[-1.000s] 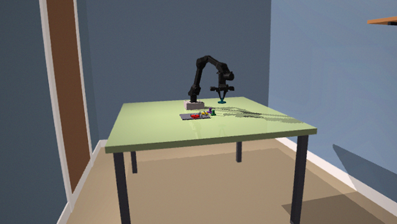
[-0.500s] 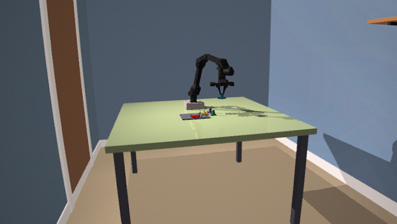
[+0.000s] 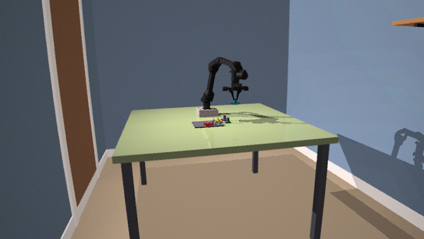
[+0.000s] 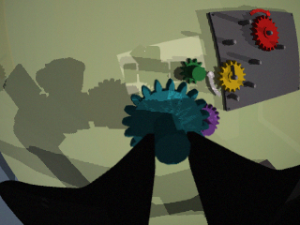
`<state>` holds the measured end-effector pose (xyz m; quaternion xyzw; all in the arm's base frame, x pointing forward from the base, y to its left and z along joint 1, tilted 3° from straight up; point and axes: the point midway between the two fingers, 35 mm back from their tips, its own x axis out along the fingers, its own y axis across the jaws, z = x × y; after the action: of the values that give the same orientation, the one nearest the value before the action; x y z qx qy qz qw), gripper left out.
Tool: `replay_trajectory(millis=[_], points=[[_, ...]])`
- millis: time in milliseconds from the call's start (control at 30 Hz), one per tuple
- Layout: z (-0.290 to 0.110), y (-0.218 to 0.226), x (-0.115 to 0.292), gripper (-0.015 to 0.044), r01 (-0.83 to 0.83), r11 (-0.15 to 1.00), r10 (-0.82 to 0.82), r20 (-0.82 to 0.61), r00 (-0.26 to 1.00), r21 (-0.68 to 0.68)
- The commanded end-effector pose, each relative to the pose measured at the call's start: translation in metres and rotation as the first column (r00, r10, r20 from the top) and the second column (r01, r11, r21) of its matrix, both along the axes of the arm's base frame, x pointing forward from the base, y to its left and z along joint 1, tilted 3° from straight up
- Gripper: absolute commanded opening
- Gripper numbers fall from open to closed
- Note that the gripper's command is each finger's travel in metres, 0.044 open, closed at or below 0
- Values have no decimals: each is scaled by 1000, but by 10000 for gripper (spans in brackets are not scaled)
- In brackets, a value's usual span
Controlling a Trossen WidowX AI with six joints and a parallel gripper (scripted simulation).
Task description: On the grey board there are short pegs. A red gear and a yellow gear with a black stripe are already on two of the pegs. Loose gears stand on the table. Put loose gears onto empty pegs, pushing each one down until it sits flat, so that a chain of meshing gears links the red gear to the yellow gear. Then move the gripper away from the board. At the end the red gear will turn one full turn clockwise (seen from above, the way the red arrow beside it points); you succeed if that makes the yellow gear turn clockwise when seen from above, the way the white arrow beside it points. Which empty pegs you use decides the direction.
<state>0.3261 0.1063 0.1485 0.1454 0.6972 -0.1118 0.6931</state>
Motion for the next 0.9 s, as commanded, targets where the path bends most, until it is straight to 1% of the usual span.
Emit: replay_trajectory(millis=[0,867], points=[[-5,-11,3,0,-1,1000,1,1,1000,1],[-38,-77,8,0,1,1000,-1,2,1000,-6]])
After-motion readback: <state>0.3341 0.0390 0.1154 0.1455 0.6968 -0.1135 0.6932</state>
